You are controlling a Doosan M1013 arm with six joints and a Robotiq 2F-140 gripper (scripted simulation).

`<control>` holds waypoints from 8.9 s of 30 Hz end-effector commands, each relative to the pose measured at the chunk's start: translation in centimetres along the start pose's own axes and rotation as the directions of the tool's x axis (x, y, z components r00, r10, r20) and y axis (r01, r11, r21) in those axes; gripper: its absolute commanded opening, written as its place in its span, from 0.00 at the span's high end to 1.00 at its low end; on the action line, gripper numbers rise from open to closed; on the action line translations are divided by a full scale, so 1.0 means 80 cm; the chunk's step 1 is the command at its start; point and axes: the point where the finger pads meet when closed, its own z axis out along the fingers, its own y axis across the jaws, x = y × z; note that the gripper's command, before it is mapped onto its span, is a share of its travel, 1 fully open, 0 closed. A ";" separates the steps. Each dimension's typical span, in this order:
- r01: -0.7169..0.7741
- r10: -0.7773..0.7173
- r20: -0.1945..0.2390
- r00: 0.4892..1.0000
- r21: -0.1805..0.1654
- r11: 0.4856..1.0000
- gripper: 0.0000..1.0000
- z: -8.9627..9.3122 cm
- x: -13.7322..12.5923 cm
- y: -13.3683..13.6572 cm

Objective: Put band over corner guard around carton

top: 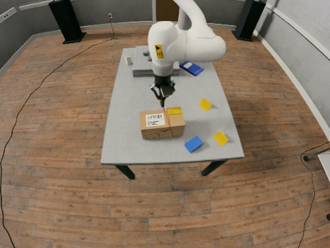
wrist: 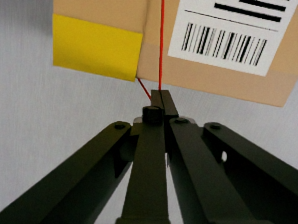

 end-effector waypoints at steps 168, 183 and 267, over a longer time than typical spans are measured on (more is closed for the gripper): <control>0.000 0.000 -0.001 1.000 0.000 1.000 0.82 0.012 0.051 -0.077; 0.000 0.000 -0.001 1.000 0.000 1.000 0.82 0.012 0.051 -0.077; 0.000 0.000 -0.001 1.000 0.000 1.000 0.82 -0.025 0.051 -0.077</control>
